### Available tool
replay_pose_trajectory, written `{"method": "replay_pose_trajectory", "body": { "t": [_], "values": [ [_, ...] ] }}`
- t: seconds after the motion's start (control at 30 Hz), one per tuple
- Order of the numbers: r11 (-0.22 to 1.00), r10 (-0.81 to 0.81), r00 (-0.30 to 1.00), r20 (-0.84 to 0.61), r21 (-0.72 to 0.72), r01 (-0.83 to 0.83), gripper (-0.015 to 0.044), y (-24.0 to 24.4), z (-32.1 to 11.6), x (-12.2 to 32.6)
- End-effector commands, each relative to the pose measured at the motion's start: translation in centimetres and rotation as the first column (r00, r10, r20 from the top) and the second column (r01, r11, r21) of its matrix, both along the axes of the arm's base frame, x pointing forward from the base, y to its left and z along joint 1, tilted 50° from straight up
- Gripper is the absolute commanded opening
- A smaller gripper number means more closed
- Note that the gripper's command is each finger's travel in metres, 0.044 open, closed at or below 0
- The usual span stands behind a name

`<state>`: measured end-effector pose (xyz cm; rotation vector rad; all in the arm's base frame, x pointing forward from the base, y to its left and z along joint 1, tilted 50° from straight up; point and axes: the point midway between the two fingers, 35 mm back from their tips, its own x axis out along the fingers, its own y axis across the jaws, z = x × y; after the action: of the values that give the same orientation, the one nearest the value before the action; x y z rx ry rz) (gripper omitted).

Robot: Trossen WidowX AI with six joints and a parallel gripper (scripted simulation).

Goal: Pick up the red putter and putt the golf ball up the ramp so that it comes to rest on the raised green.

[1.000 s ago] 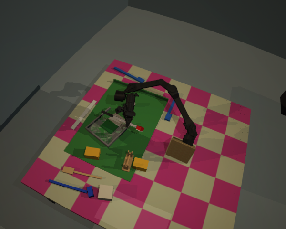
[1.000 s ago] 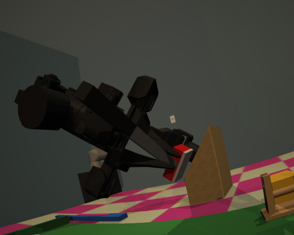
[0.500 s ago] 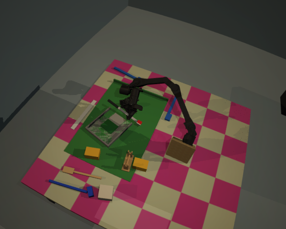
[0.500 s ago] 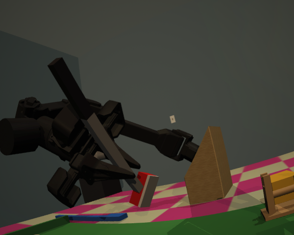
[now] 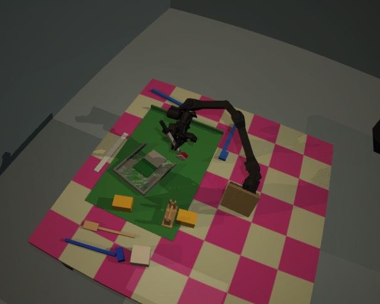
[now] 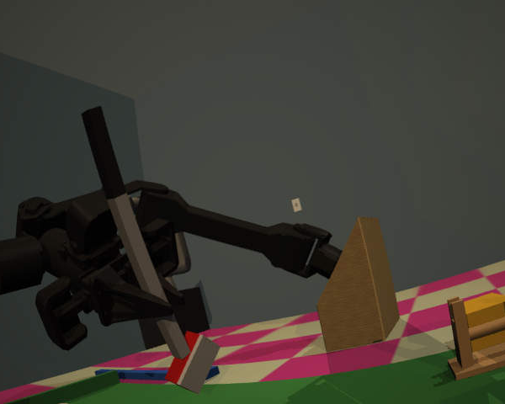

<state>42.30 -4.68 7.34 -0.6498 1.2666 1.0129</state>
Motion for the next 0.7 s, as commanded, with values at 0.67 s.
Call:
{"method": "replay_pose_trajectory", "body": {
  "t": [0.67],
  "values": [
    [0.828, 0.546, 0.744, 0.386, -0.11, -0.55, 0.0, -6.2, 7.6, -0.9]
  ]
}}
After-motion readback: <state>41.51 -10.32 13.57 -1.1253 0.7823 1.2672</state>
